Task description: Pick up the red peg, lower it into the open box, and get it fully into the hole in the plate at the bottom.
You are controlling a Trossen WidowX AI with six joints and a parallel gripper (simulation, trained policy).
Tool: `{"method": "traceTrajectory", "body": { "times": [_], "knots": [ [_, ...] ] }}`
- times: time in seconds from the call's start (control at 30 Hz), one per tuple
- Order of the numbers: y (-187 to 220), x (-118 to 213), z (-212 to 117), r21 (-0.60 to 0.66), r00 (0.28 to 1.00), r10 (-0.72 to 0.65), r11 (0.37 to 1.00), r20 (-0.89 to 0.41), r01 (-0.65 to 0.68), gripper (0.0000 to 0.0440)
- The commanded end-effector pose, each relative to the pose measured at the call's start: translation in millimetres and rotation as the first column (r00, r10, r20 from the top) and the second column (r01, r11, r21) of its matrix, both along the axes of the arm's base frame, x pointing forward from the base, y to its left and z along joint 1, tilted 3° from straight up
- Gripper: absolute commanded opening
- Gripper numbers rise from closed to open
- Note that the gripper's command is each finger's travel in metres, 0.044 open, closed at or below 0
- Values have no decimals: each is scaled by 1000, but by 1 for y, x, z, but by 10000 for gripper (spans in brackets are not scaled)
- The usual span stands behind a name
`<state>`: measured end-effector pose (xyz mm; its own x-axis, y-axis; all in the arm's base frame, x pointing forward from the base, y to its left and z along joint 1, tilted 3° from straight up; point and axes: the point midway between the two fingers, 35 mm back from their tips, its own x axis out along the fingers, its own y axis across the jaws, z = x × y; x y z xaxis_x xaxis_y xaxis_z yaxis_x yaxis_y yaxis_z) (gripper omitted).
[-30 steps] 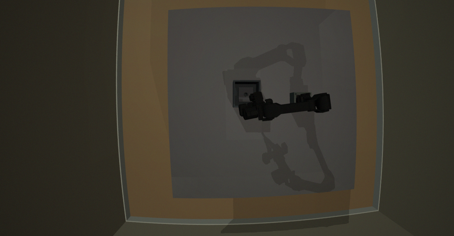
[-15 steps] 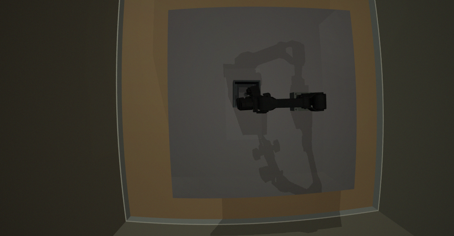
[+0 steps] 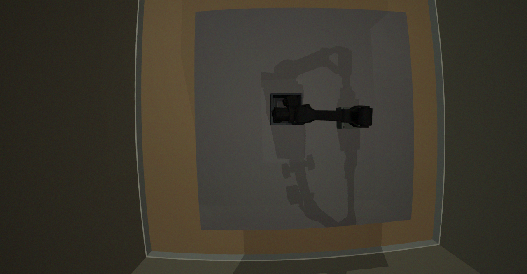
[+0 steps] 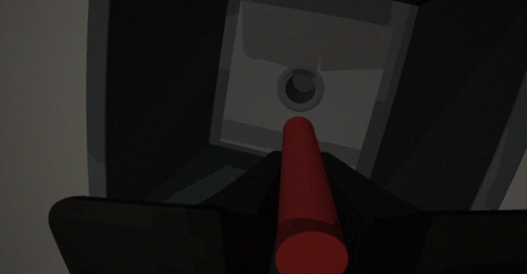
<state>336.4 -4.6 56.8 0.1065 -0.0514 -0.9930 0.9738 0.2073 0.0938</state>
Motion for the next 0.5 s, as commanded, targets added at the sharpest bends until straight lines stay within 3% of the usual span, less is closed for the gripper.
{"method": "traceTrajectory", "body": {
  "times": [0.0,0.47],
  "knots": [
    [-3,-1,-9,10,1000,7,1000,-13,-7,0],
    [-10,4,-37,11,998,49,999,-42,-49,0]
  ]
}}
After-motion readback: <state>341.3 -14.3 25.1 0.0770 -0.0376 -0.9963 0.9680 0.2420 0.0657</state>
